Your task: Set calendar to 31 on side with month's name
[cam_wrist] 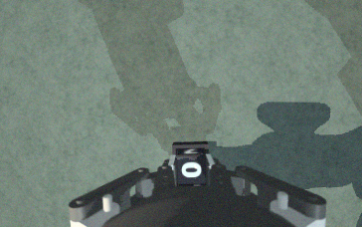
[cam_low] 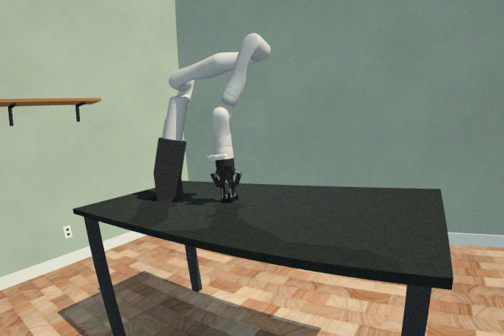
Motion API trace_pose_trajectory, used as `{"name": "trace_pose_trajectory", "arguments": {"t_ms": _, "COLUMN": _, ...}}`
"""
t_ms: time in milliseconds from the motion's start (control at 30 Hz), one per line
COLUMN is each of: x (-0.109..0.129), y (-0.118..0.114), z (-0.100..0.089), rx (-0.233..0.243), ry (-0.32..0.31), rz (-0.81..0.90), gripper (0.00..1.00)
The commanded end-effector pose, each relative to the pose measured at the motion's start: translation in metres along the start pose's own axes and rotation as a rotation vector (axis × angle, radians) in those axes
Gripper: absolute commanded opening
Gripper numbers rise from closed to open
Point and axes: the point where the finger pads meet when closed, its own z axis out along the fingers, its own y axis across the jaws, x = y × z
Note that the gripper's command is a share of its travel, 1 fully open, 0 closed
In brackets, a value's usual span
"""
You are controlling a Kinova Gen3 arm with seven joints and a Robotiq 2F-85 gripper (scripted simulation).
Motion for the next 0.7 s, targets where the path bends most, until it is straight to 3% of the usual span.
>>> {"name": "trace_pose_trajectory", "arguments": {"t_ms": 0, "x": 0.0002, "y": -0.0005, "z": -0.0004, "rx": 0.001, "ry": 0.000, "rz": 0.000, "gripper": 0.26}}
{"name": "trace_pose_trajectory", "arguments": {"t_ms": 367, "x": 0.0002, "y": -0.0005, "z": -0.0004, "rx": 0.001, "ry": 0.000, "rz": 0.000, "gripper": 0.26}}
{"name": "trace_pose_trajectory", "arguments": {"t_ms": 667, "x": 0.0002, "y": -0.0005, "z": -0.0004, "rx": 0.001, "ry": 0.000, "rz": 0.000, "gripper": 0.38}}
